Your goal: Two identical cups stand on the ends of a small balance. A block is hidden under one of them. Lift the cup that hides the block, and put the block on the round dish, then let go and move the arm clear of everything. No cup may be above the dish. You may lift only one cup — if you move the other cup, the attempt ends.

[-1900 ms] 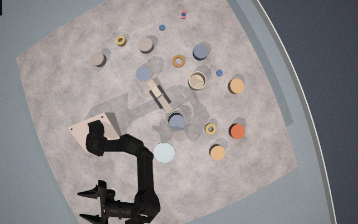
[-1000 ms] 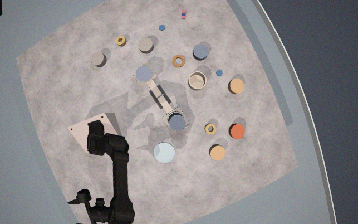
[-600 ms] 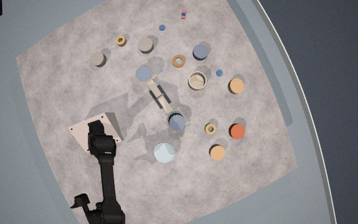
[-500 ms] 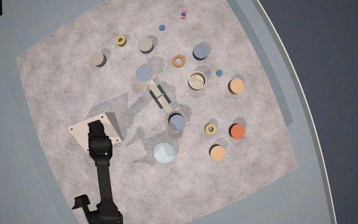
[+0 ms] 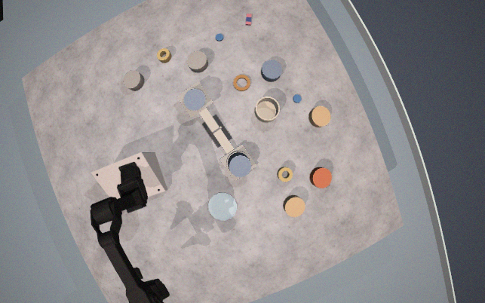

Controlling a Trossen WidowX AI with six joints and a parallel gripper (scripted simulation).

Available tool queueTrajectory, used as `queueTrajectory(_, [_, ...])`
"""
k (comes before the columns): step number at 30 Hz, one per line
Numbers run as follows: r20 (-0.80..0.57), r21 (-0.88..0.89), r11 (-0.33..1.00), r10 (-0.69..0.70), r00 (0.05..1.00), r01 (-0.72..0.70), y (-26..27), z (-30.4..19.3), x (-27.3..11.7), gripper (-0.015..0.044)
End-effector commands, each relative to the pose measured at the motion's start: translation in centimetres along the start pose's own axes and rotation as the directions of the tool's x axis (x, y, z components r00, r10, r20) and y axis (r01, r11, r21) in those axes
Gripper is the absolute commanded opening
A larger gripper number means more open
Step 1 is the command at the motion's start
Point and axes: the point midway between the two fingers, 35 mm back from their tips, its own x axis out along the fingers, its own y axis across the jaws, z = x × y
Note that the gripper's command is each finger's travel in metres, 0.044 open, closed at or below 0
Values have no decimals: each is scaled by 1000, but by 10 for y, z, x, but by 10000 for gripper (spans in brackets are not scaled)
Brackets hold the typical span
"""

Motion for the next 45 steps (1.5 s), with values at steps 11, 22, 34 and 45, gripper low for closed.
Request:
queueTrajectory(11, [461, 28, 999, 23, 887, -40, 26, 170, -3, 440])
queueTrajectory(22, [730, -33, 994, 96, 676, -105, 99, 266, -79, 440])
queueTrajectory(34, [893, -172, 978, 205, 402, -117, 225, 289, -177, 440])
queueTrajectory(45, [942, -300, 951, 307, 137, -70, 340, 240, -220, 440])
